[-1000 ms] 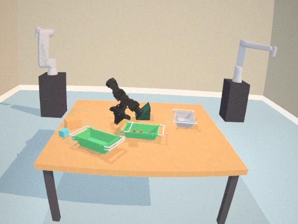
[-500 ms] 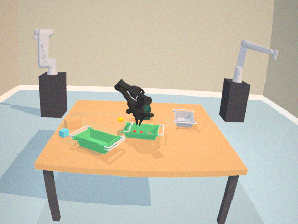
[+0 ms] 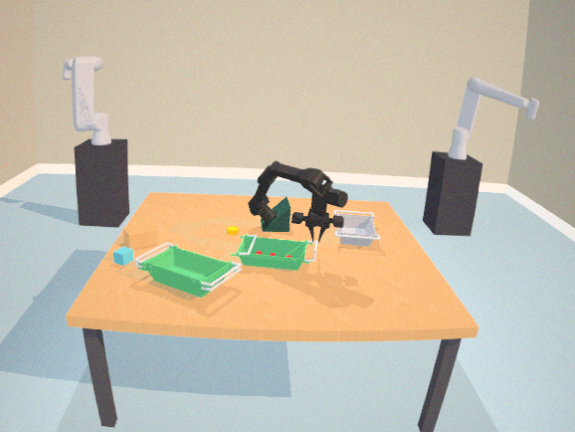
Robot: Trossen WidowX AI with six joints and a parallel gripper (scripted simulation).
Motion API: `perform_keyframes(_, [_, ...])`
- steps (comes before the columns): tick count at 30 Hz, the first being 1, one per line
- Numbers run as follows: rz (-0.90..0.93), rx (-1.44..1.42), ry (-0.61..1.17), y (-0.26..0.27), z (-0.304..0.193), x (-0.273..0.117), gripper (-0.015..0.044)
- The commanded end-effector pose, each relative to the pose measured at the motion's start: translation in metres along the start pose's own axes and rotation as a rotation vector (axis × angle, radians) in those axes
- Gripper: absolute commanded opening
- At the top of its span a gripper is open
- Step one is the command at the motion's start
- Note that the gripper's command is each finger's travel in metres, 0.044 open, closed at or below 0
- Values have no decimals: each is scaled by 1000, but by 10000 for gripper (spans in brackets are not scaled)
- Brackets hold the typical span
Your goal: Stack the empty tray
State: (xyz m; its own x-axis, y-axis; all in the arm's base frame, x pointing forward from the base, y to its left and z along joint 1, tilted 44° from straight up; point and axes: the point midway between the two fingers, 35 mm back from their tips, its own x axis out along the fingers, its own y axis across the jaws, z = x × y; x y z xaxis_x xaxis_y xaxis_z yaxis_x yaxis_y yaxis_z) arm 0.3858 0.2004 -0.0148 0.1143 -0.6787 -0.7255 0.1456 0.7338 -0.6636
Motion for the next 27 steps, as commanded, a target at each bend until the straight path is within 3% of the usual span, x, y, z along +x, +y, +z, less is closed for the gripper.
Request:
perform_keyframes(1, [5, 14, 20, 2, 1, 0, 84])
perform_keyframes(27, [-5, 4, 25, 2, 0, 59, 84])
